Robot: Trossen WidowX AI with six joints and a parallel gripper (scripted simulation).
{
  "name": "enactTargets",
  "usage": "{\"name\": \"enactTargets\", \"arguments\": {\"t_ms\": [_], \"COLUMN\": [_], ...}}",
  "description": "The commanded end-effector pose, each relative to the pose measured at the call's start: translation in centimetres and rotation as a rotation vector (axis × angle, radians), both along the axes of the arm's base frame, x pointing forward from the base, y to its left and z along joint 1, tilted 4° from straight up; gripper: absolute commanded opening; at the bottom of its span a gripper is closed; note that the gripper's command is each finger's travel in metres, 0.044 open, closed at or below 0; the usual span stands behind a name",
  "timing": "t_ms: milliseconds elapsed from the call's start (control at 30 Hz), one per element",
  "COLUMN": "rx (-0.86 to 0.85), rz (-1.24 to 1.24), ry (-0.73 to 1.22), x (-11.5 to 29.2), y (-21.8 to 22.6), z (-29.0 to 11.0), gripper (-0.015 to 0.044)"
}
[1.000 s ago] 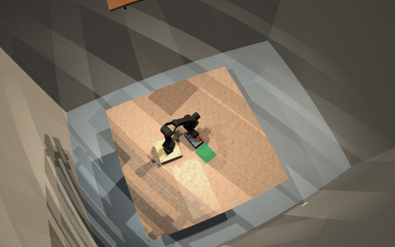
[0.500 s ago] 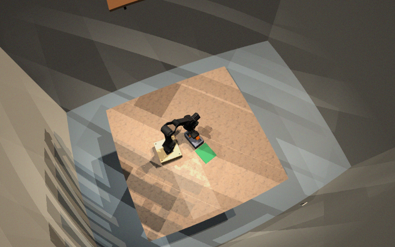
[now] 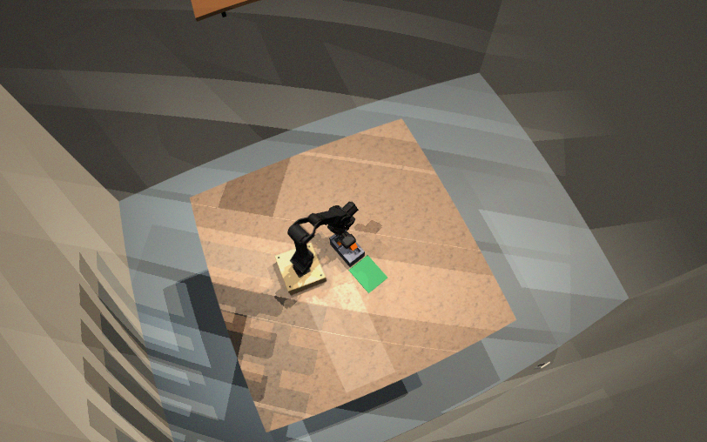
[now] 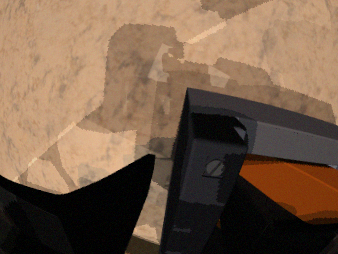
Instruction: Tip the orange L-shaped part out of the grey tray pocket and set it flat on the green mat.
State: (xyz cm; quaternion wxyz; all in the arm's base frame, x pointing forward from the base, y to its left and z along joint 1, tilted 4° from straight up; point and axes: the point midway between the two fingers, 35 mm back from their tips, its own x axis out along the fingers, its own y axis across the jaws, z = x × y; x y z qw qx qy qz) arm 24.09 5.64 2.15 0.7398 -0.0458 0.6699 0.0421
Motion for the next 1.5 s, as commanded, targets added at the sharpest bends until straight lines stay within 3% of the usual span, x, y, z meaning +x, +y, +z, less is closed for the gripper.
{"name": "enactTargets", "arguments": {"t_ms": [0,267,567,1467], "rx": [-0.005,-0.008,-0.009,-0.005], "rz": [-0.002,-0.002,-0.002,-0.005], "ry": [0.003,0.006,0.005,0.01], "x": [-0.2,-0.3,-1.2,-1.2], "y": [0.5,0.8,-0.2,-0.1], "z": [0.6,1.9,10.7,10.4], "gripper": [0.018,0.018,0.018,0.018]}}
